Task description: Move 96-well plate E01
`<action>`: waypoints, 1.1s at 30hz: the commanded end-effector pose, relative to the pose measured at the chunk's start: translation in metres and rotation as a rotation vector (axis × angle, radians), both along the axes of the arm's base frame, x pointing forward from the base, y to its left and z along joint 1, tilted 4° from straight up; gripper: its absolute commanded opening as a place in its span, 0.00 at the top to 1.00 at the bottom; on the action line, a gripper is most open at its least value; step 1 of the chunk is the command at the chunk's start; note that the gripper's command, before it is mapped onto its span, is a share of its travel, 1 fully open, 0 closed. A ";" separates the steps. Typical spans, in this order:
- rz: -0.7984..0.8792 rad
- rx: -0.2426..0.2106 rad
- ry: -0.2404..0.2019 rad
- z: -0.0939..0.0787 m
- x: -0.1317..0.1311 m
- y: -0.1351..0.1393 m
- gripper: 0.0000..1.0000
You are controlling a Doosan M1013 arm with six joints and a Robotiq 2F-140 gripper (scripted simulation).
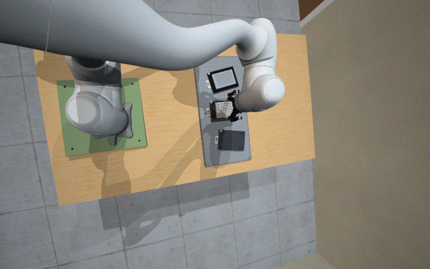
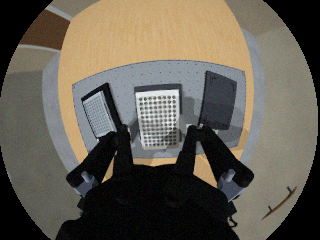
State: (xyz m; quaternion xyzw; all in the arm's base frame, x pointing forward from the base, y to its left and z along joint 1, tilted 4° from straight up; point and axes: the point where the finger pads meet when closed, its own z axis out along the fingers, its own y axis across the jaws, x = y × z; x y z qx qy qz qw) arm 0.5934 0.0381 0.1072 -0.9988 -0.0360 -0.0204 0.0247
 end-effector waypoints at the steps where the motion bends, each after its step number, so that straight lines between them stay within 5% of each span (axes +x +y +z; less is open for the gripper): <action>1: 0.000 0.000 0.000 -0.002 0.000 0.000 1.00; 18: 0.000 0.000 0.000 -0.025 0.001 0.001 1.00; 33: 0.000 0.000 0.000 -0.027 0.001 0.001 1.00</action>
